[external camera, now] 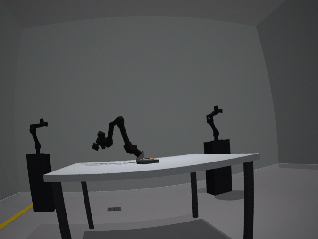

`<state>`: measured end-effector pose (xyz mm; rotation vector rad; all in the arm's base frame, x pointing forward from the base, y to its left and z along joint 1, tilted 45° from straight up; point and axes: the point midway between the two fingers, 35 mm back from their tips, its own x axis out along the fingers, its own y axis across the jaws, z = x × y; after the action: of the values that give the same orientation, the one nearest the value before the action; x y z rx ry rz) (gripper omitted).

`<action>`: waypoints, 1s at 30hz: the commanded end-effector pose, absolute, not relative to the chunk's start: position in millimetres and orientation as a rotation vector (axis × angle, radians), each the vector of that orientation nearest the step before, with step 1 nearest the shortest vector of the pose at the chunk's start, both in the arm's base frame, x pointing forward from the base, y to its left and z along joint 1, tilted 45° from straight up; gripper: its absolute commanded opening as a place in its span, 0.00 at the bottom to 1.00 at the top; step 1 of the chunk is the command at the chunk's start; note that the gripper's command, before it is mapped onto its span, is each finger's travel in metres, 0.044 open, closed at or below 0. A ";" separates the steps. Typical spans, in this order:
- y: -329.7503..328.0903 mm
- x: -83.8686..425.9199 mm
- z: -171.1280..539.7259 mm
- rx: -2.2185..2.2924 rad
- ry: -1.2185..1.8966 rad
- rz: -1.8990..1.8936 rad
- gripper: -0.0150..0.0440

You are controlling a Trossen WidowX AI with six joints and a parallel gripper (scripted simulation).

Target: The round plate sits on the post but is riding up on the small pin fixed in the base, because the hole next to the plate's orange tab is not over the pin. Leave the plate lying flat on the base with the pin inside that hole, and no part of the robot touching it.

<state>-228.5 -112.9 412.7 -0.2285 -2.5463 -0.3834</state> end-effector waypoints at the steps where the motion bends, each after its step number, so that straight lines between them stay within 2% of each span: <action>1: -115.6 -228.1 412.9 -0.217 -2.547 -0.391 0.89; 8: -214.9 -192.5 415.6 0.213 -2.487 -0.671 0.58; 10: -224.3 -185.0 413.8 0.276 -2.469 -0.679 0.49; 15: -285.7 -132.1 409.0 0.581 -2.304 -0.863 0.26; 19: -312.6 -97.6 406.1 0.714 -2.188 -0.949 0.25; 24: -351.9 -11.7 397.6 0.950 -1.895 -1.077 0.25; 26: -353.4 1.0 397.4 0.971 -1.842 -1.087 0.25; 30: -363.4 70.6 387.3 1.074 -1.553 -1.178 0.25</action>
<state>32.7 -358.8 392.3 1.0236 -1.7092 -1.1439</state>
